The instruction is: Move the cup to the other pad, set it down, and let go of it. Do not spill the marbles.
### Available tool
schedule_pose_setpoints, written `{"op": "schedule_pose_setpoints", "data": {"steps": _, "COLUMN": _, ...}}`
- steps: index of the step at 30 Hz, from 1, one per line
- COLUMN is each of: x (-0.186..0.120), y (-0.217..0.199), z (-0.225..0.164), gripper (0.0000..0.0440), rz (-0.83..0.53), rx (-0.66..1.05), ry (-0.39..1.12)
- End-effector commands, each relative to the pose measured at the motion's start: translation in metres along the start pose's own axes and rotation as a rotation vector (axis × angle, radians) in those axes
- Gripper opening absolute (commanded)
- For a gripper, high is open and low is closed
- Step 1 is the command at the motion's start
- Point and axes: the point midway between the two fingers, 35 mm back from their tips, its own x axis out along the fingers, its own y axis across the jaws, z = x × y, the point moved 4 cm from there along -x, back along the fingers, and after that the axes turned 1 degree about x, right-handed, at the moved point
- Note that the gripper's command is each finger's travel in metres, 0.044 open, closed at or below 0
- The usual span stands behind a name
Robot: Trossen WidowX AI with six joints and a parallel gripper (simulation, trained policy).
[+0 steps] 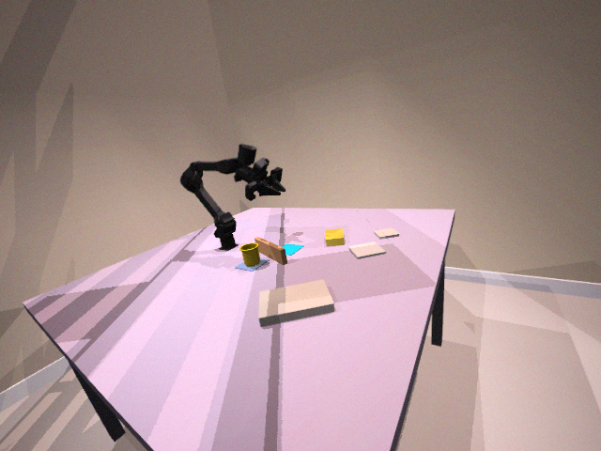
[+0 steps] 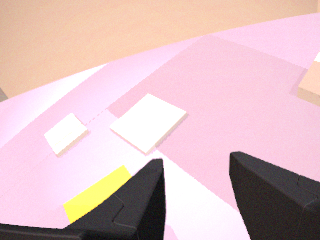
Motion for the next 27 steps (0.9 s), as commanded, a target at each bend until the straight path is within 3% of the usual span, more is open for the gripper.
{"op": "schedule_pose_setpoints", "data": {"steps": 1, "x": 0.001, "y": 0.002, "z": -0.003, "gripper": 0.0124, "rz": -0.004, "rx": 0.013, "ry": 0.048}}
{"op": "schedule_pose_setpoints", "data": {"steps": 18, "x": 0.001, "y": 0.000, "z": -0.019, "gripper": 0.0098, "rz": -0.079, "rx": 0.022, "ry": 0.309}}
{"op": "schedule_pose_setpoints", "data": {"steps": 27, "x": -0.001, "y": -0.005, "z": -0.026, "gripper": 0.0115, "rz": -0.130, "rx": 0.007, "ry": 0.443}}
